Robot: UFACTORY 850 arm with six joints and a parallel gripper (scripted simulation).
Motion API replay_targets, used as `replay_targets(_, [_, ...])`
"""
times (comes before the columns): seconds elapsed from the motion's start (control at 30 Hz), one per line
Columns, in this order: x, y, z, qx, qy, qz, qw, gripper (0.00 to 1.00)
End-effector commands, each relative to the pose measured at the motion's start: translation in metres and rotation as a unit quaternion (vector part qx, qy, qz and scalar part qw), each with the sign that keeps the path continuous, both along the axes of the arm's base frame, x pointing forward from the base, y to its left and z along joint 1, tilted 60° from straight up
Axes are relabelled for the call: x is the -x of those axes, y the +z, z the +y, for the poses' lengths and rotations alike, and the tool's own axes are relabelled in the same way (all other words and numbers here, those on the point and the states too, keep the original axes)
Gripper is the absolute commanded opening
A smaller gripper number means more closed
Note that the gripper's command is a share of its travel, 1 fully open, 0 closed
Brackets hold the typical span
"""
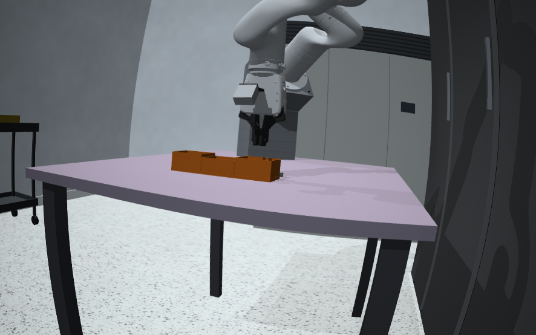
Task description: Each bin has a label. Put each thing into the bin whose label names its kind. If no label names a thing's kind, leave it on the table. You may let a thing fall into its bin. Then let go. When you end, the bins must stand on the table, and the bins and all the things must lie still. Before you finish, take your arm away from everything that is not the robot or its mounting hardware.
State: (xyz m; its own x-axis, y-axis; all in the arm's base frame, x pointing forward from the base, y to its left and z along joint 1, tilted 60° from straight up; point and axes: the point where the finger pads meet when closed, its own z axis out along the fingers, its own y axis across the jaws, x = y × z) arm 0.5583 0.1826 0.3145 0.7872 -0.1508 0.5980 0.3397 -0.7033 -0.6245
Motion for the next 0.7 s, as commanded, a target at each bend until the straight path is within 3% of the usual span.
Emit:
replay_targets(0.0, [0.013,0.013,-0.018,0.0,0.0,-0.001,1.0,0.07])
replay_targets(0.37, [0.059,0.059,-0.081,0.0,0.0,-0.001,1.0,0.07])
replay_targets(0.67, [0.064,0.063,-0.087,0.0,0.0,-0.001,1.0,0.07])
